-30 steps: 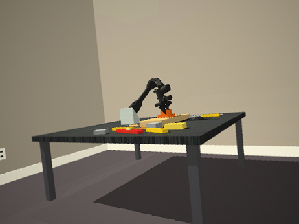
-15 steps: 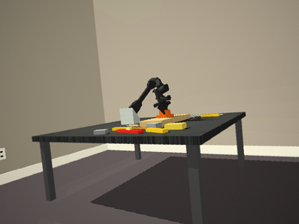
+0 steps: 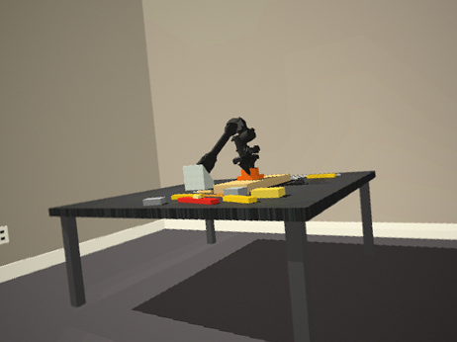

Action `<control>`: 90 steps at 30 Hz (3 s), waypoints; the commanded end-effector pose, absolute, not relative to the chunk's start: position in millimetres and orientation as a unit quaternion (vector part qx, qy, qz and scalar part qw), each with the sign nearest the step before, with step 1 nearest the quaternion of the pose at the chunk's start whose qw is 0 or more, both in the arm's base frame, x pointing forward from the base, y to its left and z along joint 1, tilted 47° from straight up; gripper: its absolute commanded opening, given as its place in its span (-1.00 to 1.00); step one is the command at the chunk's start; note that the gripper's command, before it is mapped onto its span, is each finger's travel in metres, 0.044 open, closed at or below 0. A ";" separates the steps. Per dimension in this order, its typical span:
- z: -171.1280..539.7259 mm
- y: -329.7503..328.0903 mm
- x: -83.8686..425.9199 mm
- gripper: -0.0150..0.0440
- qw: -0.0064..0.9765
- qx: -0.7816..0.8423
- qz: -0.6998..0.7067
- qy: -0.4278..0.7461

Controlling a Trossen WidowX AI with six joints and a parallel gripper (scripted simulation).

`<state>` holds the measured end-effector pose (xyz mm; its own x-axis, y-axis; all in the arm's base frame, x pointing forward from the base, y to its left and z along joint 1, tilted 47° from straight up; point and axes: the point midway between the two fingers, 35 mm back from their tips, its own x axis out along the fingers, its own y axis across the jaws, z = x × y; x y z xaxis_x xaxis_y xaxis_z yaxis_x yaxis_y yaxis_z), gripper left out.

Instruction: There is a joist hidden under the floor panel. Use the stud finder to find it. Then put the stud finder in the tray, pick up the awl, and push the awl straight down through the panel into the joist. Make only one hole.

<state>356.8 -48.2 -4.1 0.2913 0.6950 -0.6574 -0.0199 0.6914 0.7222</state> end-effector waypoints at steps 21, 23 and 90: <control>-29.0 -72.3 356.8 -0.49 0.742 0.308 0.239 0.546; -30.9 -74.2 356.8 -0.49 0.742 0.308 0.239 0.546; -94.8 -138.1 358.1 -0.49 0.743 0.306 0.238 0.546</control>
